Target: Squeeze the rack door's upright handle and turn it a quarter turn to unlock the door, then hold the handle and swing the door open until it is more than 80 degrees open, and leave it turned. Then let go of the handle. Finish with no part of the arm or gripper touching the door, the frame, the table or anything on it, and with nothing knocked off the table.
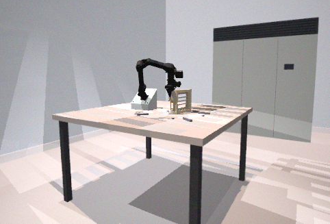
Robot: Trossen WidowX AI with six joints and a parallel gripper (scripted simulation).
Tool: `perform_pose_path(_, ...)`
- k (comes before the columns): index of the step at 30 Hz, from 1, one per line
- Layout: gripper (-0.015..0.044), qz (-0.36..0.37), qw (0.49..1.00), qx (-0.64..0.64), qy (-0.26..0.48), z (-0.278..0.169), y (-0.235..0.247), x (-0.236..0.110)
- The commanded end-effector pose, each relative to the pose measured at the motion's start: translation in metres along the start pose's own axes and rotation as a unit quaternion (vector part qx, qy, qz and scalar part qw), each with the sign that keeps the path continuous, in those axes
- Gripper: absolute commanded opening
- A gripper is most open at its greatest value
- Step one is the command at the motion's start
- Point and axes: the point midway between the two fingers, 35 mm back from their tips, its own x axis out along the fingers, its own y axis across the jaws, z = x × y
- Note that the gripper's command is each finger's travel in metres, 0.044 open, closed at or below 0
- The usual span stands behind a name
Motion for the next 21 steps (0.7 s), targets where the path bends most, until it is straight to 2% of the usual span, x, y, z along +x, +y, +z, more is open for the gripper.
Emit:
perform_pose_path(1, 0.0289, 0.000, 0.996, -0.092, 0.000, 0.0001, 0.0000, 0.0001)
perform_pose_path(11, 0.0289, 0.000, 0.943, -0.333, 0.000, 0.0000, 0.0000, 0.0001)
perform_pose_path(21, 0.0289, 0.000, 0.832, -0.555, 0.000, 0.0000, 0.0001, 0.0001)
